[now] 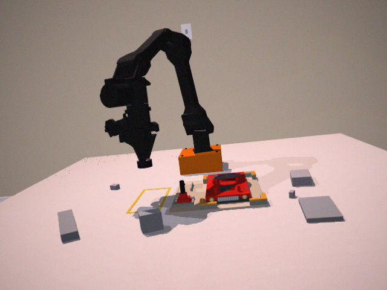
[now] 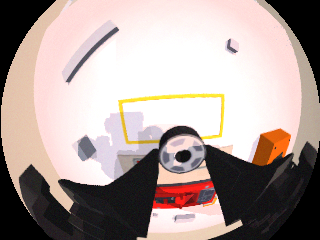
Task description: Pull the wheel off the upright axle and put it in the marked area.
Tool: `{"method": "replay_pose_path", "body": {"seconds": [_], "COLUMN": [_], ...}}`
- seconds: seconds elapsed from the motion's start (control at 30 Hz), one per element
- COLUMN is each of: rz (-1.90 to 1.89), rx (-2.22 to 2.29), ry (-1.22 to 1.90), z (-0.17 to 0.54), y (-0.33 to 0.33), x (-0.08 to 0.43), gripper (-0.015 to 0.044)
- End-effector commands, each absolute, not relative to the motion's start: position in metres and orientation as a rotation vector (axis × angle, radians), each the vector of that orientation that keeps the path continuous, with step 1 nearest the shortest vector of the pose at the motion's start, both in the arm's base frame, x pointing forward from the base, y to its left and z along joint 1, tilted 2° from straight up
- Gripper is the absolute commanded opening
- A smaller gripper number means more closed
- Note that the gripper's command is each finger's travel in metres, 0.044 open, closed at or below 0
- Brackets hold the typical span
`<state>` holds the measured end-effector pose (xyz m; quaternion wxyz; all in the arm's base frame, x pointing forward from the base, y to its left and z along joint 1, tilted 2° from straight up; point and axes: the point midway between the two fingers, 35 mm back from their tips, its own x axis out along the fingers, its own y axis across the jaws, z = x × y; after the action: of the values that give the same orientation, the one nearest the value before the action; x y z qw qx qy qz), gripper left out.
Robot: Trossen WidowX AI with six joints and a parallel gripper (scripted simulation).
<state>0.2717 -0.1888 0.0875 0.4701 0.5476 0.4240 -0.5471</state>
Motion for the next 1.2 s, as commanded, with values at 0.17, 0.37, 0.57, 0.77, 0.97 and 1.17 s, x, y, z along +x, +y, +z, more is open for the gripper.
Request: {"method": "replay_pose_path", "body": {"seconds": [0.17, 0.37, 0.57, 0.77, 0.97, 1.17], "rz": [-1.336, -1.337, -1.337, -1.348, -1.348, -1.339], "rx": [1.34, 1.34, 1.34, 1.34, 1.34, 1.34], "ry": [1.05, 1.05, 1.05, 1.058, 1.058, 1.052], "z": [0.061, 0.018, -0.007, -0.004, -0.002, 0.04], "y": [-0.19, -0.192, -0.192, -0.191, -0.191, -0.19], "x": [0.273, 0.275, 0.274, 0.272, 0.272, 0.272], "gripper": [0.0, 0.0, 0.0, 0.0131, 0.0289, 0.03]}}
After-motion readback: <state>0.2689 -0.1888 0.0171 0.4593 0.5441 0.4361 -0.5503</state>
